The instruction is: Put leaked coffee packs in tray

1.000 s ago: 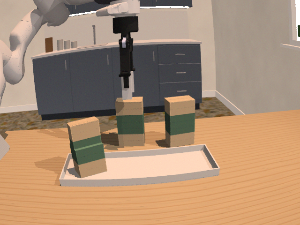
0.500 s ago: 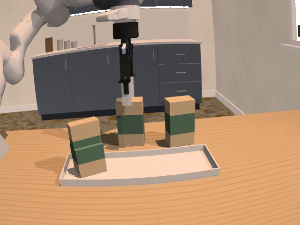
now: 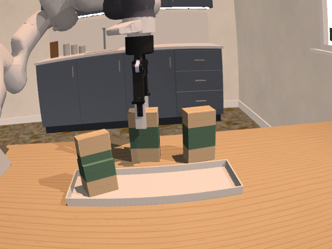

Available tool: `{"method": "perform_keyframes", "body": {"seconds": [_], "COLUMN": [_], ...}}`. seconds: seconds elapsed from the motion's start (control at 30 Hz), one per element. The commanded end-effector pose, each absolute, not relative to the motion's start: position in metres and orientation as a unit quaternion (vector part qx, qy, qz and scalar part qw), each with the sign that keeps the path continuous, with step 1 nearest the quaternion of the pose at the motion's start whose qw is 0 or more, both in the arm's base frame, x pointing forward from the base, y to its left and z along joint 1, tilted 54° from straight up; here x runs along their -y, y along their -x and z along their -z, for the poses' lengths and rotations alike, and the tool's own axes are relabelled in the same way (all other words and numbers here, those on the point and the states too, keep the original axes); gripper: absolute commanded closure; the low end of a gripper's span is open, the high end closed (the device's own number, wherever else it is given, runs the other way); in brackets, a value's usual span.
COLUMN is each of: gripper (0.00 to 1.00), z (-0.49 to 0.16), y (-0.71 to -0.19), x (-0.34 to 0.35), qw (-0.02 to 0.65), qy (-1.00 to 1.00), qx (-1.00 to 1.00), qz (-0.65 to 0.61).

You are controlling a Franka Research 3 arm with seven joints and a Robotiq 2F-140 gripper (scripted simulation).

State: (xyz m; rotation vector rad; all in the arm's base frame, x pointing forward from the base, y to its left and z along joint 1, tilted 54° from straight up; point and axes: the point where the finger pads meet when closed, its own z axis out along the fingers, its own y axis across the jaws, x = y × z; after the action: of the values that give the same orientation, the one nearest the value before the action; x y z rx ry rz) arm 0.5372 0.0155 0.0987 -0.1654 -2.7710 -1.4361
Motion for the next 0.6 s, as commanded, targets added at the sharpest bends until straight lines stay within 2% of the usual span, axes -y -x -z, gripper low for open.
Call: {"method": "perform_keyframes", "body": {"seconds": [0.0, 0.57], "gripper": [0.45, 0.45], "z": [-0.0931, -0.0888], "y": [-0.5411, -0.5414], "x": [-0.0196, -0.0255], "qw": [0.001, 0.001], "qy": [0.052, 0.052], "qx": [0.888, 0.888], "qz": [0.457, 0.457]}}
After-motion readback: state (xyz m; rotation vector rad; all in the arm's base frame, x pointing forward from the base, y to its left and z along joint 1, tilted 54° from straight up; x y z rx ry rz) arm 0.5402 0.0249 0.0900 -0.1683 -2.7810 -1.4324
